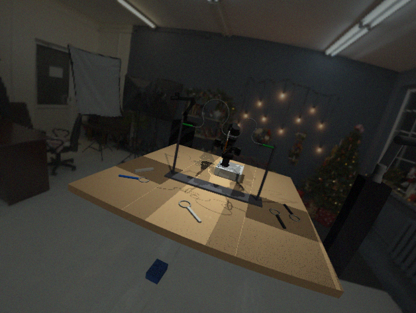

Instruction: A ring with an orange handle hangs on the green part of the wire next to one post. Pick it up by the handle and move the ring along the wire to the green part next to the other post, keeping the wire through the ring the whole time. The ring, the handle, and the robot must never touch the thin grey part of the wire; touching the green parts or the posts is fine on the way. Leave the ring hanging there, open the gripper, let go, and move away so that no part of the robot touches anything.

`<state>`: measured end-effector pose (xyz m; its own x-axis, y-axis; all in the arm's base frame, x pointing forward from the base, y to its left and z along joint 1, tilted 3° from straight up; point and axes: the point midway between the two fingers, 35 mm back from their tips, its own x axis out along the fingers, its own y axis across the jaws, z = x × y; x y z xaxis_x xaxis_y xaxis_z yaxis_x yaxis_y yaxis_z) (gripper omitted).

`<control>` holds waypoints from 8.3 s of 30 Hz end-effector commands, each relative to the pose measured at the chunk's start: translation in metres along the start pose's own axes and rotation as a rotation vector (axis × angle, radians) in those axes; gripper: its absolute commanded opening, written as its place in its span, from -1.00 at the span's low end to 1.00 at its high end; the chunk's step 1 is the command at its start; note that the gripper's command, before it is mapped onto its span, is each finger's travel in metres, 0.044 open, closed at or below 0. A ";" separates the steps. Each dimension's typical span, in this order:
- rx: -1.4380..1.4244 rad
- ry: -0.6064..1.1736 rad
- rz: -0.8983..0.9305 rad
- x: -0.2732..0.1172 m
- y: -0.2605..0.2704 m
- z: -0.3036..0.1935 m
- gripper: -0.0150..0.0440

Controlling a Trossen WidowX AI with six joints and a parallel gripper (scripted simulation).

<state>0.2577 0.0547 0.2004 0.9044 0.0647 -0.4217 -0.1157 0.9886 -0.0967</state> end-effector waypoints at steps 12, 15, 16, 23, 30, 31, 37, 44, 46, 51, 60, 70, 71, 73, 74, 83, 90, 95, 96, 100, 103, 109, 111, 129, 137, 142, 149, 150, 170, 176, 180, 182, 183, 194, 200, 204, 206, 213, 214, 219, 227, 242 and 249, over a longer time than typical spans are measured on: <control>0.055 0.002 0.025 -0.004 0.021 0.003 -1.00; 0.065 0.003 0.031 -0.004 0.025 0.003 -1.00; 0.069 0.004 0.033 -0.005 0.026 0.003 -1.00; 0.110 0.008 0.056 -0.006 0.039 0.004 -1.00; 0.180 0.016 0.096 -0.009 0.054 0.006 -1.00; 0.193 0.018 0.103 -0.010 0.057 0.006 -1.00; 0.284 0.029 0.155 -0.014 0.073 0.010 -1.00; 0.413 0.045 0.228 -0.022 0.095 0.018 -1.00; 0.453 0.049 0.251 -0.024 0.101 0.021 -1.00; 0.557 0.062 0.310 -0.031 0.115 0.030 -1.00; 0.748 0.086 0.418 -0.045 0.138 0.050 -1.00; 0.951 0.110 0.533 -0.062 0.155 0.076 -1.00; 0.970 0.113 0.544 -0.064 0.157 0.079 -1.00; 1.009 0.118 0.566 -0.068 0.159 0.084 -1.00; 1.027 0.120 0.576 -0.069 0.160 0.087 -1.00; 1.185 0.139 0.665 -0.083 0.166 0.110 -1.00; 1.304 0.154 0.732 -0.094 0.167 0.128 -1.00; 1.384 0.164 0.777 -0.101 0.166 0.141 -1.00; 1.399 0.166 0.785 -0.102 0.166 0.143 -1.00; 1.462 0.173 0.821 -0.107 0.164 0.153 -1.00; 1.510 0.180 0.848 -0.112 0.163 0.160 -1.00; 1.591 0.190 0.894 -0.119 0.158 0.173 -1.00; 1.612 0.193 0.906 -0.120 0.156 0.177 -1.00; 1.669 0.200 0.938 -0.130 0.145 0.196 -1.00; 1.583 0.189 0.889 -0.128 0.146 0.193 -1.00; 1.504 0.178 0.845 -0.126 0.147 0.188 -1.00; 1.377 0.162 0.773 -0.121 0.149 0.180 -1.00; 1.358 0.160 0.763 -0.120 0.149 0.179 -1.00; 0.971 0.110 0.544 -0.105 0.145 0.153 -1.00; 0.854 0.095 0.478 -0.100 0.141 0.146 -1.00; 0.776 0.085 0.433 -0.097 0.138 0.141 -1.00; 0.738 0.080 0.411 -0.096 0.136 0.139 -1.00; 0.718 0.078 0.400 -0.095 0.135 0.138 -1.00; 0.504 0.050 0.279 -0.088 0.123 0.128 -1.00; 0.387 0.035 0.213 -0.085 0.115 0.124 -1.00; 0.309 0.024 0.169 -0.083 0.110 0.121 -1.00; 0.270 0.019 0.147 -0.082 0.107 0.121 -1.00; 0.134 0.001 0.069 -0.079 0.097 0.118 -1.00; 0.114 -0.001 0.058 -0.079 0.095 0.118 -1.00; 0.016 -0.014 0.003 -0.077 0.088 0.117 -1.00; -0.133 -0.034 -0.081 -0.076 0.076 0.118 -1.00; -0.421 -0.071 -0.243 -0.077 0.054 0.123 -1.00; -0.560 -0.089 -0.320 -0.078 0.044 0.128 -1.00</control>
<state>0.2342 0.1166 0.3419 0.9549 -0.1588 -0.2509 -0.0314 0.7863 -0.6171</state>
